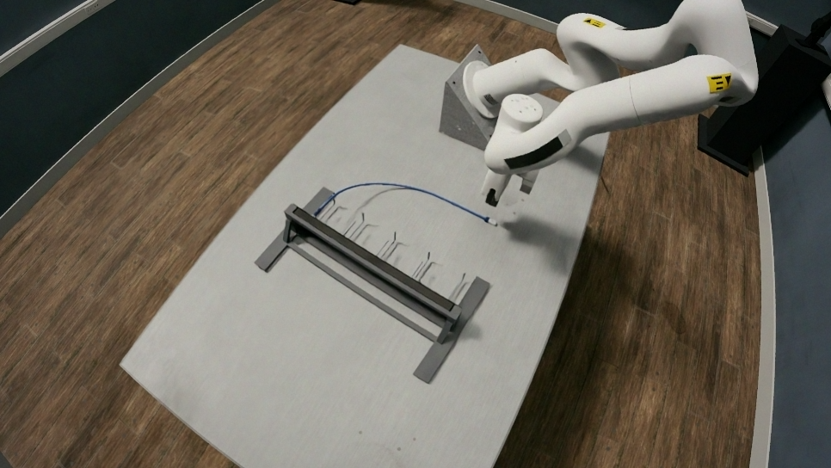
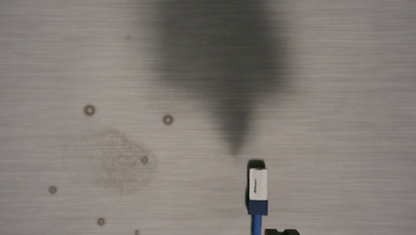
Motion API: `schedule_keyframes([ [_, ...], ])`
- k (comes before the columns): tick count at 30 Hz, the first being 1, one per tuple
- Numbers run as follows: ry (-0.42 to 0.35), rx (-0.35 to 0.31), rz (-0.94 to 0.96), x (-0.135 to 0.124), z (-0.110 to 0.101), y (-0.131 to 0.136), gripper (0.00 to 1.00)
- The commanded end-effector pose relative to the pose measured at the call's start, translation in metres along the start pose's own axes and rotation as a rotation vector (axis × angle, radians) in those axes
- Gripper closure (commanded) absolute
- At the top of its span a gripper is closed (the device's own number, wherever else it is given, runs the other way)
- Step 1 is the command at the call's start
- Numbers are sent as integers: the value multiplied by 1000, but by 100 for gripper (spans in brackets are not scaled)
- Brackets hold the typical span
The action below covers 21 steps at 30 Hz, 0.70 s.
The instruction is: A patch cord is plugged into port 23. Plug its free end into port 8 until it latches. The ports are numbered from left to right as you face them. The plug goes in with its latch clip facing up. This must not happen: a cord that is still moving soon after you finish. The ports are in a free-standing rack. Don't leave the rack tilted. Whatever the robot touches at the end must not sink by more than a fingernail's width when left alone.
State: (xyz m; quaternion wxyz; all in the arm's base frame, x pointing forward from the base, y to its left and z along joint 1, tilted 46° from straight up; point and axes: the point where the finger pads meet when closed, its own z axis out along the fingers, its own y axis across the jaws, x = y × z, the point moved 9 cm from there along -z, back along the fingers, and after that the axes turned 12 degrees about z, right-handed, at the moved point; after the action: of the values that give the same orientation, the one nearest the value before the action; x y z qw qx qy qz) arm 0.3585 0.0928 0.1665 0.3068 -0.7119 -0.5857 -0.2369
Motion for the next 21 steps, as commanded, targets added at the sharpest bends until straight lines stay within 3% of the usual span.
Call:
schedule_keyframes([
  [1,0,-1,0,0,0,0,100],
  [7,8,-9,22,1,0,1,100],
  [21,195,-186,495,13,-7,16,100],
])
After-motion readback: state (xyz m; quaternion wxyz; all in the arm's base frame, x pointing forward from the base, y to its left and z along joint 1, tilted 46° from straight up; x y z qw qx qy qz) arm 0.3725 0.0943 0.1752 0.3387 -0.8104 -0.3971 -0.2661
